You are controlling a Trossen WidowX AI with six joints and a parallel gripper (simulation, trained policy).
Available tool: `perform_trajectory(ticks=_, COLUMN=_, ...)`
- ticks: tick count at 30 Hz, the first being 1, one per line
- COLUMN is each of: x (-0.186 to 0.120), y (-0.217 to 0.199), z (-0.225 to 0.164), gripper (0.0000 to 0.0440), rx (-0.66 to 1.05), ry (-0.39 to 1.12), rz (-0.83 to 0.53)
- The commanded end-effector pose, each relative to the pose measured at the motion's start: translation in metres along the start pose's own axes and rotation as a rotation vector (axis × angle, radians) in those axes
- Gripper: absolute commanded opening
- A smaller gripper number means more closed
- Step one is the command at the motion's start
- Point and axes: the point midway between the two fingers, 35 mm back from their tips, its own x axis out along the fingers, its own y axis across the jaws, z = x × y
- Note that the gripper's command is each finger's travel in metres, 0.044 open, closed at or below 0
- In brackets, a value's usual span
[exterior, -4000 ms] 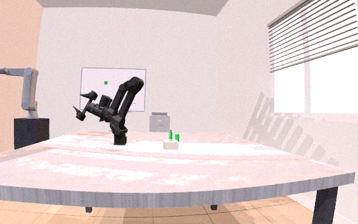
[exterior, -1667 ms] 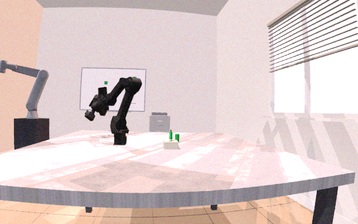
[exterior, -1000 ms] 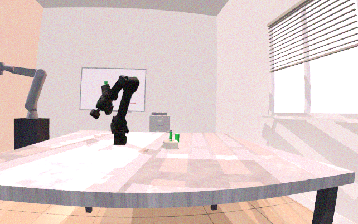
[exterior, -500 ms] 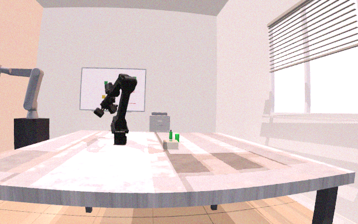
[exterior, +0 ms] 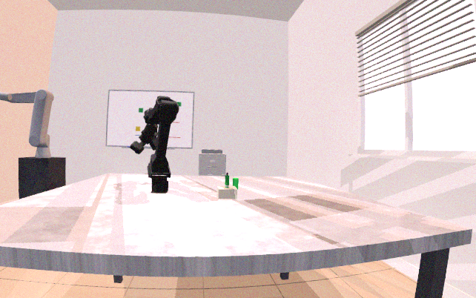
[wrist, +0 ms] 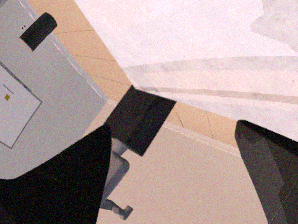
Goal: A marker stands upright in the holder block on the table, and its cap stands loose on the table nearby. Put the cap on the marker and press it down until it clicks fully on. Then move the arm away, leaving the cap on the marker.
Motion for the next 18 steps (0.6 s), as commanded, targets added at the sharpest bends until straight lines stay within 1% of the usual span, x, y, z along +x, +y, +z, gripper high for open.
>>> perform_trajectory(ticks=1, x=-0.003, y=0.006, z=0.005, gripper=0.0333, rx=0.031, ry=-0.026, rz=-0.007)
perform_trajectory(ticks=18, x=-0.017, y=0.028, z=0.038, gripper=0.0335, rx=0.158, ry=-0.175, rz=-0.037)
